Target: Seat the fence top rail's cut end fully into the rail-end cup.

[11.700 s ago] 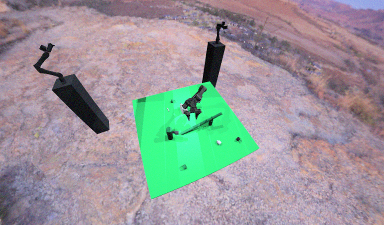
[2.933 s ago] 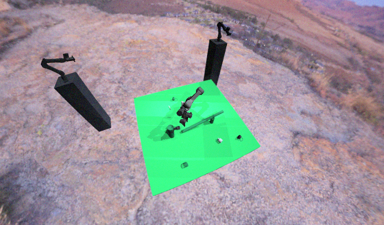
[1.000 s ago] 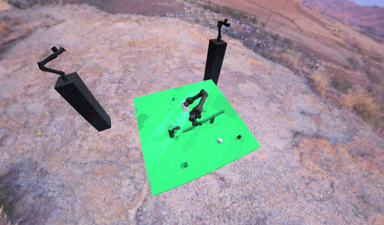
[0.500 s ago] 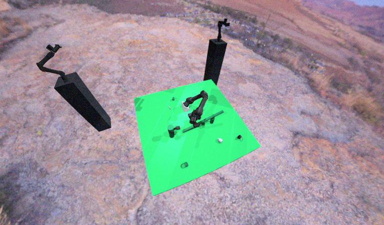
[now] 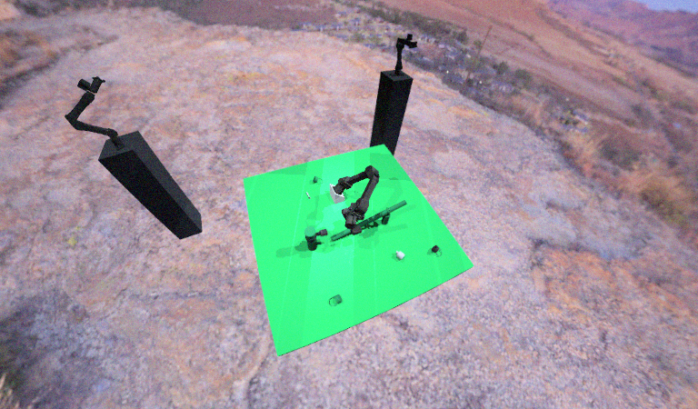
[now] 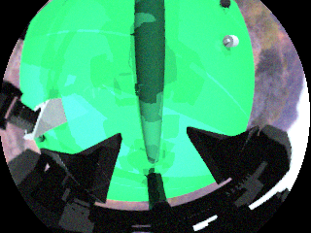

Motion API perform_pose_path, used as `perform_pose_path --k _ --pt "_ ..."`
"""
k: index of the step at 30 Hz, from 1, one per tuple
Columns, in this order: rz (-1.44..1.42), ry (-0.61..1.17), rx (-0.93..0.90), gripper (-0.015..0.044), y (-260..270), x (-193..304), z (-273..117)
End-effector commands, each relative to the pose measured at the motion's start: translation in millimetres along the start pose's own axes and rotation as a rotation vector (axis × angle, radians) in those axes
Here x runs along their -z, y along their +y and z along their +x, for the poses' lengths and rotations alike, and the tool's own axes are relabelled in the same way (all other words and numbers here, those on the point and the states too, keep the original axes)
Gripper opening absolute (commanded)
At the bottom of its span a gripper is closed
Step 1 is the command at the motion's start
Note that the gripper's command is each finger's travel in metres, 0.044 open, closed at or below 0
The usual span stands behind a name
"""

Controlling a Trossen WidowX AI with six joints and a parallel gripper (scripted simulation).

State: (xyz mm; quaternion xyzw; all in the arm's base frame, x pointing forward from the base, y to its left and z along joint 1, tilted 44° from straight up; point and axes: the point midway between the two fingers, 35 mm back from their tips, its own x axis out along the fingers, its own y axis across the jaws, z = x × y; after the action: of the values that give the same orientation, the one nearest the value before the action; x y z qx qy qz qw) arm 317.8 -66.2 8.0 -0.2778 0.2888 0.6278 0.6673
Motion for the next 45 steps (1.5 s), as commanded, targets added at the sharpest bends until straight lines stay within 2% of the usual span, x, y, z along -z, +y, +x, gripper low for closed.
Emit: perform_pose_path --k 1,38,45 --pt "0.008 -0.006 0.0 0.044 1 0 6" --pt "0.007 -0.009 0.0 0.044 2 -1 61" --pt "0.008 -0.009 0.0 0.0256 2 -1 61"
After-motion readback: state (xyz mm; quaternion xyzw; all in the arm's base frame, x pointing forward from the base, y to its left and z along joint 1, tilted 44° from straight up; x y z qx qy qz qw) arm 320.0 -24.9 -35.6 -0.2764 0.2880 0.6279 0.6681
